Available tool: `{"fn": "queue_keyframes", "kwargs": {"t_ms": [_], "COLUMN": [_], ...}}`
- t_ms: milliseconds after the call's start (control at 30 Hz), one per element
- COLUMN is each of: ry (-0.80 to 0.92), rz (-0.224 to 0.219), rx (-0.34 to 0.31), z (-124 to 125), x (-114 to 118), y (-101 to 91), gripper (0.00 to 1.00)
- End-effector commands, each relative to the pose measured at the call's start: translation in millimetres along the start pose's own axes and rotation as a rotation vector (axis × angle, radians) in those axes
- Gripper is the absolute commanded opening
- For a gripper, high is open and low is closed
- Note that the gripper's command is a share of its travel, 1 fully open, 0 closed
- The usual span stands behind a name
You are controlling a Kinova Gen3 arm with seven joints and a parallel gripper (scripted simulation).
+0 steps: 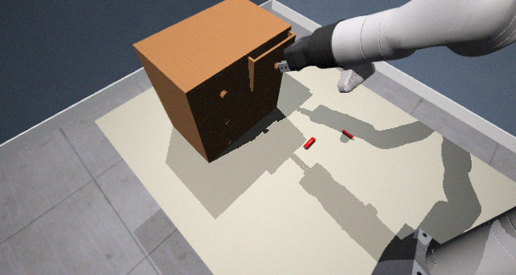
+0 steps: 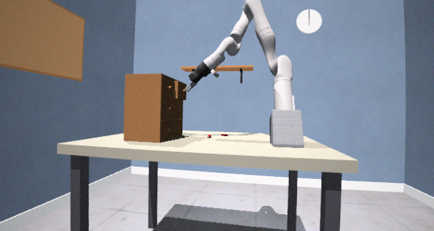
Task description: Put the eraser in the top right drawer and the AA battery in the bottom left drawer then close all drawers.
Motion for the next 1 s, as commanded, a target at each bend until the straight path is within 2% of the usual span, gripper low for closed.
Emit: {"fn": "queue_keyframes", "kwargs": {"t_ms": [0,967], "ry": [-0.013,-0.013], "rz": [0.001,0.001], "rx": [0.003,0.003], "z": [-2.5,-10.5], "x": [-1.1,-0.8], "y": [5.4,15.0], "gripper": [0.0,0.0]}}
Point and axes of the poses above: the point where the finger pads meet when closed, its own y axis out along the fingers, its own x axis across the jaws, z = x × y, the point moved 3 cm from there along -y, back along the fingers, and after that the axes turned 1 degree about y, right-handed, at the moved point
